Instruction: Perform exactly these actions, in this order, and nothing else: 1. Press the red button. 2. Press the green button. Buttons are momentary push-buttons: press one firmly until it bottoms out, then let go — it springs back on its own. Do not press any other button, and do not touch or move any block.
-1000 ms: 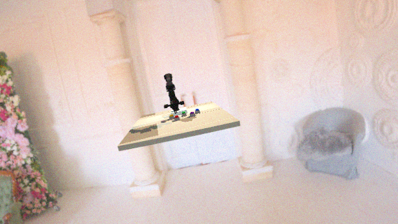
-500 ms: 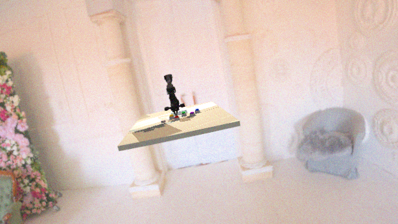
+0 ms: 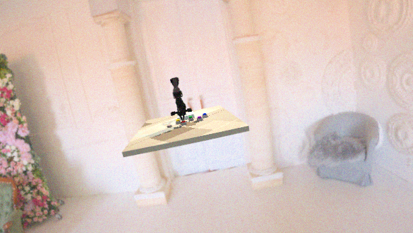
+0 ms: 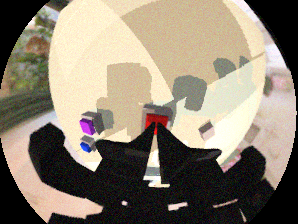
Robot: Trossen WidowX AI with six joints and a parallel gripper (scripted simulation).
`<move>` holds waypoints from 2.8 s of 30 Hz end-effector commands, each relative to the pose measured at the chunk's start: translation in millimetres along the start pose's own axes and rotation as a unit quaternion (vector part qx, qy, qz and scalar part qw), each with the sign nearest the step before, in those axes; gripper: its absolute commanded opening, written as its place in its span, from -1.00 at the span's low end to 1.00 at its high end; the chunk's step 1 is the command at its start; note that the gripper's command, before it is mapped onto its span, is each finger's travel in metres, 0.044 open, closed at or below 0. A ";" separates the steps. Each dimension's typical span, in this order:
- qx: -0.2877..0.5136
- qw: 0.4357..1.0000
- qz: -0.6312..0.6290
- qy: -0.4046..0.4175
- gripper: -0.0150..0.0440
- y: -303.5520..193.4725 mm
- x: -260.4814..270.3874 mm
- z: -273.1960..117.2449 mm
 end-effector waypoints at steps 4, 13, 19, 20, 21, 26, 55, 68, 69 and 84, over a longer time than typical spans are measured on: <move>0.006 1.000 -0.002 -0.001 -0.42 -2.5 -0.3 2.9; 0.005 1.000 -0.002 -0.001 -0.42 -2.0 -0.2 -31.8; 0.005 1.000 -0.002 -0.001 -0.42 0.3 -0.2 -70.3; 0.005 1.000 -0.002 -0.001 -0.42 -0.3 -0.2 -83.2; 0.005 1.000 -0.002 -0.001 -0.42 -0.9 -0.1 -91.0; 0.005 1.000 -0.002 -0.001 -0.42 -1.1 -0.1 -93.6; 0.011 1.000 -0.002 0.003 -0.42 -121.8 80.8 -32.7; 0.011 1.000 -0.002 0.003 -0.42 -121.6 81.1 -15.6; 0.011 1.000 -0.002 0.003 -0.42 -121.7 81.1 -14.0; 0.012 1.000 -0.002 0.003 -0.42 -122.8 81.0 1.1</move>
Point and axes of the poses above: the point midway between the two fingers, 35 mm back from their tips, its own z axis out along the fingers, its own x axis across the jaws, y = z × x, the point moved 1 cm from there along -z, back along the fingers, and after that the axes turned 4 degrees about -z, right-handed, at the moved point
